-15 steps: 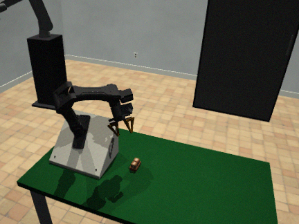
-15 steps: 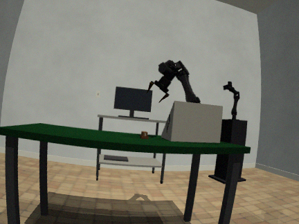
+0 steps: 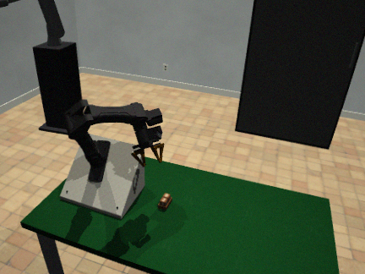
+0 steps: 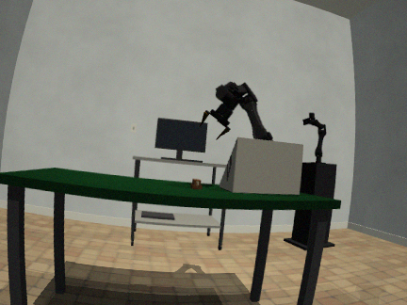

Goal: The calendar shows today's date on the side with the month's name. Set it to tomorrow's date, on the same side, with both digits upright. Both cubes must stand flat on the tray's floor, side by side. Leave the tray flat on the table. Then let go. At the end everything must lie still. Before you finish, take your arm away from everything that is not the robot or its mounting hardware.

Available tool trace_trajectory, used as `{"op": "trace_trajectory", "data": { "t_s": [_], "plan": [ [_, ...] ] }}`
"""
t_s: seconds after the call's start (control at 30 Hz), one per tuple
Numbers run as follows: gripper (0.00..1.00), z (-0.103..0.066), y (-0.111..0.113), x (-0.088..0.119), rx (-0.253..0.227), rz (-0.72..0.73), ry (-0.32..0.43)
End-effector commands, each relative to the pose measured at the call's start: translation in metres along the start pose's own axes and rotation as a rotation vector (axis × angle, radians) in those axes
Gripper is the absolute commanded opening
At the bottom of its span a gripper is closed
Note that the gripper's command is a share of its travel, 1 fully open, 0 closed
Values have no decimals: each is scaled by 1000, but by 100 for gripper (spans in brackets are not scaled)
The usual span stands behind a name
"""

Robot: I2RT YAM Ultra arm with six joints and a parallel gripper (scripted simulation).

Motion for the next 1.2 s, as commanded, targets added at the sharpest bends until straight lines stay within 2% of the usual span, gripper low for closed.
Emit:
{"op": "trace_trajectory", "data": {
  "t_s": [0.0, 0.07, 0.1, 0.13, 0.2, 0.27, 0.3, 0.37, 0.4, 0.43, 0.47, 0.5, 0.6, 0.67, 1.17],
  "plan": [
    [100, -1, -1, 0, 5, 6, -3],
    [100, -2, -3, 0, 7, 10, -7],
    [100, 0, -4, -1, -12, 2, -12],
    [100, 6, -7, -5, -55, -17, -22],
    [100, 30, -16, -17, -203, -77, -72],
    [100, 43, -20, -22, -277, -105, -106],
    [100, 45, -21, -24, -291, -111, -114],
    [100, 61, -25, -30, -370, -138, -160],
    [100, 62, -26, -30, -374, -139, -163],
    [100, 74, -28, -35, -428, -156, -200],
    [100, 78, -29, -36, -444, -161, -212],
    [100, 88, -31, -40, -484, -173, -245],
    [100, 90, -31, -40, -494, -176, -254],
    [100, 102, -33, -44, -538, -187, -295],
    [100, 103, -33, -44, -541, -187, -297]
  ]
}}
Point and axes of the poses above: the point where the finger pads meet when closed, its own z axis out along the fingers, its own y axis across the jaws, x = y × z, the point moved 9 cm from there along -z, back along the fingers, and after that the axes turned 1 degree about -z, right-handed, at the moved point
